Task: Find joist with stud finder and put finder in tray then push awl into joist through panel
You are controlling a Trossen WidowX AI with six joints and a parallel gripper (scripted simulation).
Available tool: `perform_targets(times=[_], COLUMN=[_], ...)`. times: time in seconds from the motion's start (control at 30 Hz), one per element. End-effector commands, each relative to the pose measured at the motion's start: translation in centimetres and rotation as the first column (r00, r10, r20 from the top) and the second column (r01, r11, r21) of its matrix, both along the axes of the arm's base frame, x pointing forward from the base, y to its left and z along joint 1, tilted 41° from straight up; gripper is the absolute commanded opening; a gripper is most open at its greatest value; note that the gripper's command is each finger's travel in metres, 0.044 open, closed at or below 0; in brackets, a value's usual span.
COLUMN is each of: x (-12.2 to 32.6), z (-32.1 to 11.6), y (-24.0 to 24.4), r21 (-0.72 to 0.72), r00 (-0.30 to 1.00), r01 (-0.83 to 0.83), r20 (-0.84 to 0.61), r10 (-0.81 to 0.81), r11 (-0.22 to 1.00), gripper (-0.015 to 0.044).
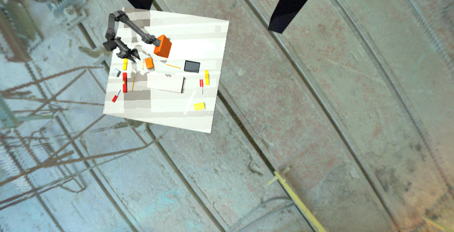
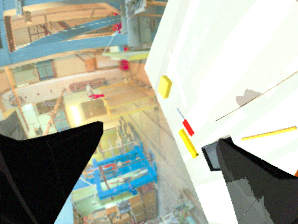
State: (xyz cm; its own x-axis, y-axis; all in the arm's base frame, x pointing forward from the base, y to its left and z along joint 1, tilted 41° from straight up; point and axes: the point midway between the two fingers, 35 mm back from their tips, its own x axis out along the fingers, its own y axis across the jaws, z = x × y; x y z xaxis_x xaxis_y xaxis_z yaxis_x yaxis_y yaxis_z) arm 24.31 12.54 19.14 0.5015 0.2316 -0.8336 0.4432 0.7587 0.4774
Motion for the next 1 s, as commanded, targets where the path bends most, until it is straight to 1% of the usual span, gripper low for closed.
perform_targets(times=[0.0,0.07,0.13,0.2,0.27,0.37,0.5,0.57,0.97], x=[2.2,2.5,2.5,2.2,1.7,0.3,-2.4,-3.0,-3.3], z=[-4.2,-5.7,-7.0,-8.2,-9.4,-11.0,-12.8,-13.1,-13.1], y=[-6.1,-8.6,-11.2,-13.7,-16.2,-19.7,-23.9,-24.6,-24.5], r21=[-0.020,-0.025,-0.026,-0.023,-0.013,0.019,0.094,0.111,0.111], r00=[0.874,0.762,0.622,0.463,0.288,0.014,-0.332,-0.386,-0.386], r01=[0.481,0.644,0.780,0.885,0.957,1.000,0.941,0.919,0.919], r20=[-0.067,-0.072,-0.068,-0.056,-0.037,0.001,0.055,0.064,0.064], r10=[-0.481,-0.643,-0.780,-0.885,-0.957,-1.000,-0.942,-0.920,-0.920], r11=[0.876,0.765,0.625,0.464,0.288,0.014,-0.326,-0.378,-0.378], gripper=[0.0440,0.0440,0.0440,0.0440,0.0440,0.0440,0.0440,0.0440,0.0440])
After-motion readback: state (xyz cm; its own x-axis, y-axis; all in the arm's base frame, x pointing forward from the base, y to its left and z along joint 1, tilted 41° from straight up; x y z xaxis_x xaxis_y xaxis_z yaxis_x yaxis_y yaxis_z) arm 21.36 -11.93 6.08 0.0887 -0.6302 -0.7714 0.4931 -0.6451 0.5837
